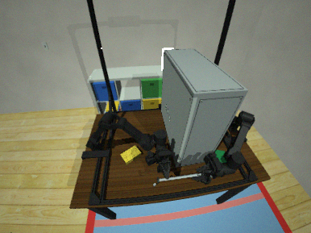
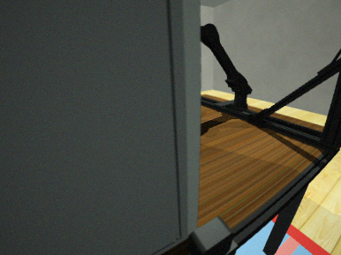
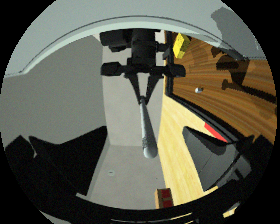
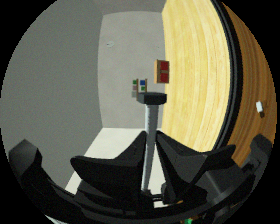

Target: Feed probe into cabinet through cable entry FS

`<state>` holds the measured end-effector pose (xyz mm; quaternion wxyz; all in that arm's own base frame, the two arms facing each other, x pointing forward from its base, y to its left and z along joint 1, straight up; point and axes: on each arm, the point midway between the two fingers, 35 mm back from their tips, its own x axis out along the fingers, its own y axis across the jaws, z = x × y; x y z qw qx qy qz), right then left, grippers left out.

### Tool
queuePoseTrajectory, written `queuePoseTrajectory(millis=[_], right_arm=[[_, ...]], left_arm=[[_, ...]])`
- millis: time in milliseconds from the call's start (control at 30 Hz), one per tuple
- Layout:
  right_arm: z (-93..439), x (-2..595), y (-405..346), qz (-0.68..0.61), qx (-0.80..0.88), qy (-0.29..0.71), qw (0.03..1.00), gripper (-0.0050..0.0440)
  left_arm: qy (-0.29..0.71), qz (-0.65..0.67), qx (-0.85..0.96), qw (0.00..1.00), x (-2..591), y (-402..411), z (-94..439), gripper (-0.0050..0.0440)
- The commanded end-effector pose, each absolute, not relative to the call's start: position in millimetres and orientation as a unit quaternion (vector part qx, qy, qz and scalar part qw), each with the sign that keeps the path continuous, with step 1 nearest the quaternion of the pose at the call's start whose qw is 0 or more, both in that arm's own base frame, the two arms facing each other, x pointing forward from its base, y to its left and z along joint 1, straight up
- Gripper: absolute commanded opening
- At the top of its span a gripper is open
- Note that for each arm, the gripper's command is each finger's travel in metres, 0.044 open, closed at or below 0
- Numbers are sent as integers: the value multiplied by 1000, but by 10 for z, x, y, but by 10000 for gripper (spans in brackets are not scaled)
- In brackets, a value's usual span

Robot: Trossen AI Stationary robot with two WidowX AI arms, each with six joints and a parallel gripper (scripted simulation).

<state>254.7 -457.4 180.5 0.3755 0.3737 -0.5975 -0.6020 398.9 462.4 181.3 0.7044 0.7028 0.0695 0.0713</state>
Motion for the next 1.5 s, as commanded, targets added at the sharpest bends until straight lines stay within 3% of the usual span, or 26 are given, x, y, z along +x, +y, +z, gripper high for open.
queuePoseTrajectory(millis=[0, 800, 1233, 1467], right_arm=[[1809, 2543, -4574, -600, 373, -600, 373, 0], [1809, 2543, -4574, -600, 373, -600, 373, 0], [1809, 2543, -4574, -600, 373, -600, 373, 0], [1809, 2543, -4574, -600, 373, -600, 373, 0]], left_arm=[[71, 71, 704, 704, 4051, 4642, 1787, 440], [69, 69, 704, 704, 4258, 4681, 1786, 440], [69, 69, 704, 704, 4258, 4681, 1786, 128], [69, 69, 704, 704, 4258, 4681, 1786, 77]])
